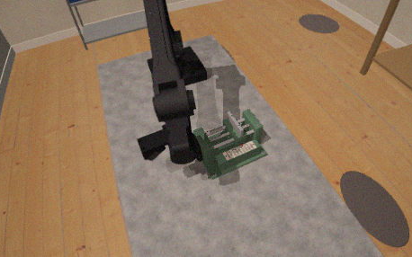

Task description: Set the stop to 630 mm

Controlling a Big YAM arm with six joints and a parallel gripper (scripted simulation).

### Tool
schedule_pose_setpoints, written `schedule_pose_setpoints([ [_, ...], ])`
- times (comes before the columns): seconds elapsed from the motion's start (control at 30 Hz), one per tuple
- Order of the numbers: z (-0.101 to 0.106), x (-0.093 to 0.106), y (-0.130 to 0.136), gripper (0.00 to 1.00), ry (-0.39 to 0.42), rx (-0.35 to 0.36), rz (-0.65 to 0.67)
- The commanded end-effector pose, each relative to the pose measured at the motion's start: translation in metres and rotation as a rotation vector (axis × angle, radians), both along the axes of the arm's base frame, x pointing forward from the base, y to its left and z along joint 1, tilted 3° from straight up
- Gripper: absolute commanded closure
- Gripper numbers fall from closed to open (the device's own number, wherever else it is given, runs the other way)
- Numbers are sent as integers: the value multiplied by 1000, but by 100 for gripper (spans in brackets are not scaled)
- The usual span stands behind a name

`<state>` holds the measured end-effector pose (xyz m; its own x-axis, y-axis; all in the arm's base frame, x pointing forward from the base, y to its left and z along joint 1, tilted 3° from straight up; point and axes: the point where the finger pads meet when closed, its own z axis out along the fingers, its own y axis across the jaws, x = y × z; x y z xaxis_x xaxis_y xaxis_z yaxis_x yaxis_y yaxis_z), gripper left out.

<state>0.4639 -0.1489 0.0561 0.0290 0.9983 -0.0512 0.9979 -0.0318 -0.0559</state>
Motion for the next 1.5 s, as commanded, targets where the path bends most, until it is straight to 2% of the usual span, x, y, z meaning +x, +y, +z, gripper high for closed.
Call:
schedule_pose_setpoints([
  [0.0, 72, 36, 4, 94, -147, -31, 10],
  [0.07, 80, 33, 5, 94, -147, -31, 11],
  [0.37, 86, 33, 3, 94, -170, -38, 21],
  [0.4, 86, 30, 3, 94, -169, -39, 27],
  [0.47, 65, -2, 4, 94, -114, -24, 22],
  [0.57, 65, -29, 0, 94, -89, -17, 8],
  [0.63, 66, -39, 1, 94, -89, -17, 8],
  [0.7, 66, -39, 1, 94, -89, -17, 8],
  [0.73, 66, -39, 11, 94, -89, -16, 32],
  [0.93, 63, -45, 7, 94, -88, -17, 22],
  [1.03, 55, -50, -1, 94, -110, -25, 8],
  [1.2, 35, -76, 0, 94, -85, -21, 8],
  [1.47, 30, -81, -1, 94, -84, -23, 8],
])
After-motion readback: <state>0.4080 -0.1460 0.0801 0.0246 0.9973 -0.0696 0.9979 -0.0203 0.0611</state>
